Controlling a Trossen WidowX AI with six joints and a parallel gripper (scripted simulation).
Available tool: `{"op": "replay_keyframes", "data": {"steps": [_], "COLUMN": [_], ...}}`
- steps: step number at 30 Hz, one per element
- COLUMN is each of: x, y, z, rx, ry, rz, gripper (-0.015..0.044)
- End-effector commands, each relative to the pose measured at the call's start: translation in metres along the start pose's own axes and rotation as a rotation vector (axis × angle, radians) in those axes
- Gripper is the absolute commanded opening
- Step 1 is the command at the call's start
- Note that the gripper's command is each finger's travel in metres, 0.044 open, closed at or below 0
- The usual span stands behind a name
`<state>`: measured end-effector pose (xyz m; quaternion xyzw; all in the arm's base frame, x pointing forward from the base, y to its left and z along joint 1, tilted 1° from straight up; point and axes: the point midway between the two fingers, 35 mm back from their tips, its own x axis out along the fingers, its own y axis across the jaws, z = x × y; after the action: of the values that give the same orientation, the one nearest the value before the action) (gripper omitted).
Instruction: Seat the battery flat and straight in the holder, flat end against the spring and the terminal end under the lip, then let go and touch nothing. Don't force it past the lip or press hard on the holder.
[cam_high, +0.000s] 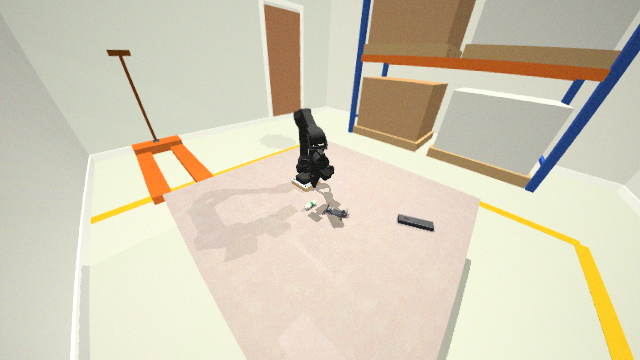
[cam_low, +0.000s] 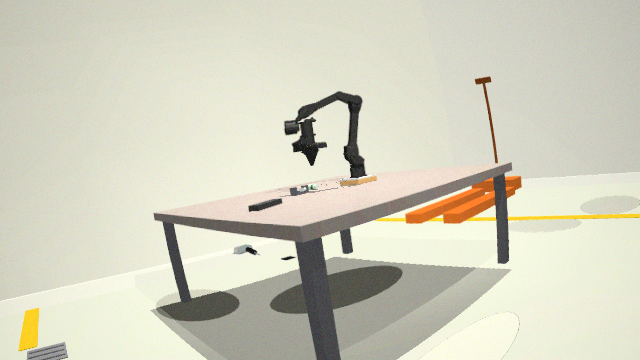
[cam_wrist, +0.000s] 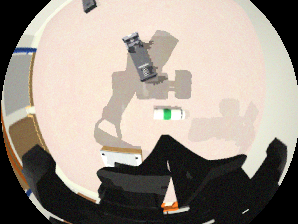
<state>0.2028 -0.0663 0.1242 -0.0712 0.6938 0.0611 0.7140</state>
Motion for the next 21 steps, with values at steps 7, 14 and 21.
{"op": "replay_keyframes", "data": {"steps": [7, 14, 21], "x": [-0.008, -0.002, 0.029], "y": [0.001, -0.002, -0.014], "z": [-0.002, -0.001, 0.000], "rx": [0.000, 0.158, 0.900], "ry": [0.004, 0.003, 0.001], "rz": [0.002, 0.002, 0.000], "gripper": [0.0000, 0.0079, 0.0244]}}
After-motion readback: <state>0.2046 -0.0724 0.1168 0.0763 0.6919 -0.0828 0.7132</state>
